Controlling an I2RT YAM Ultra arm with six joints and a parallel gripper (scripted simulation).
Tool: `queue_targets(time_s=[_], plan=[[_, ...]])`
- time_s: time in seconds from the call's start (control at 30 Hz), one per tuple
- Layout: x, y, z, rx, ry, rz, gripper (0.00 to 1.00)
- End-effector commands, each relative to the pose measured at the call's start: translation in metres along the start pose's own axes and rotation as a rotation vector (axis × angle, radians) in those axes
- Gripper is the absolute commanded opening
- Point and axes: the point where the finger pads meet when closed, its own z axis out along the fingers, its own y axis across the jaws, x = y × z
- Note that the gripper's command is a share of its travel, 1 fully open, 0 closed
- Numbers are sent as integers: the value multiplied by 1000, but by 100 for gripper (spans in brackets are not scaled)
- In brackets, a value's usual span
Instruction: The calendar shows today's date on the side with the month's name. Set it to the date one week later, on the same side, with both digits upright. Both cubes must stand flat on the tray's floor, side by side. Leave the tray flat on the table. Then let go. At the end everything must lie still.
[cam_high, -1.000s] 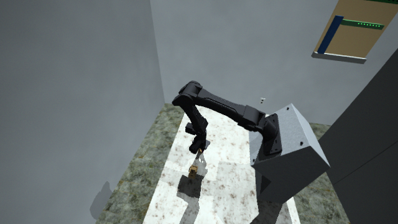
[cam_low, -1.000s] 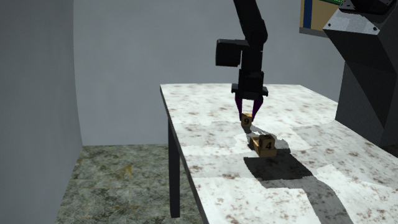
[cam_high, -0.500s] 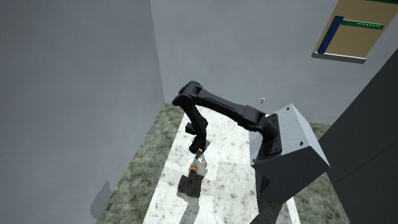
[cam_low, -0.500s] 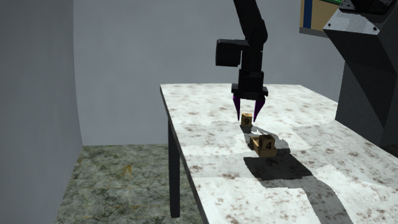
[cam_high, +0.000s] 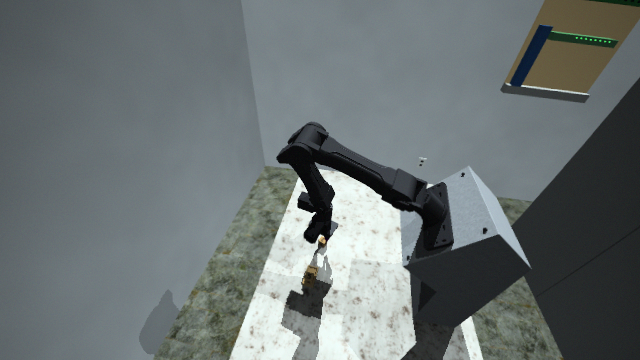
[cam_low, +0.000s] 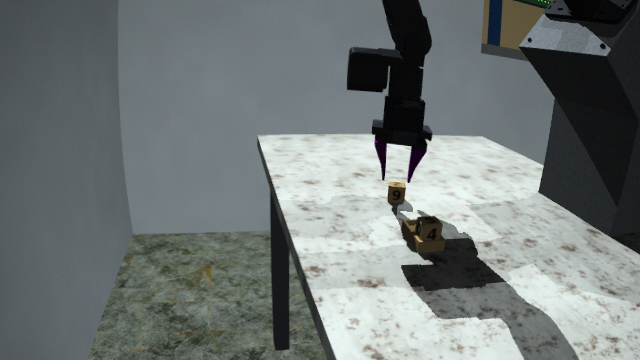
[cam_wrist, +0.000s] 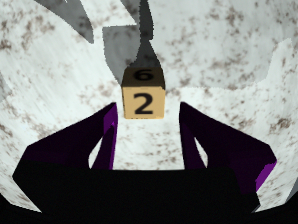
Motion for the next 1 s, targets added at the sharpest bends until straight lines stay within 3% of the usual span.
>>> queue_targets(time_s=[0.0,0.07,0.4,0.67,0.7,0.97], plan=[[0,-1,-16,-6,-8,1,45],[0,-1,-16,-6,-8,1,45],[0,-1,-60,-6,-8,1,45],[0,-1,-65,-6,-8,1,45],[0,-1,-65,-6,-8,1,100],[0,-1,-65,-6,-8,1,100]])
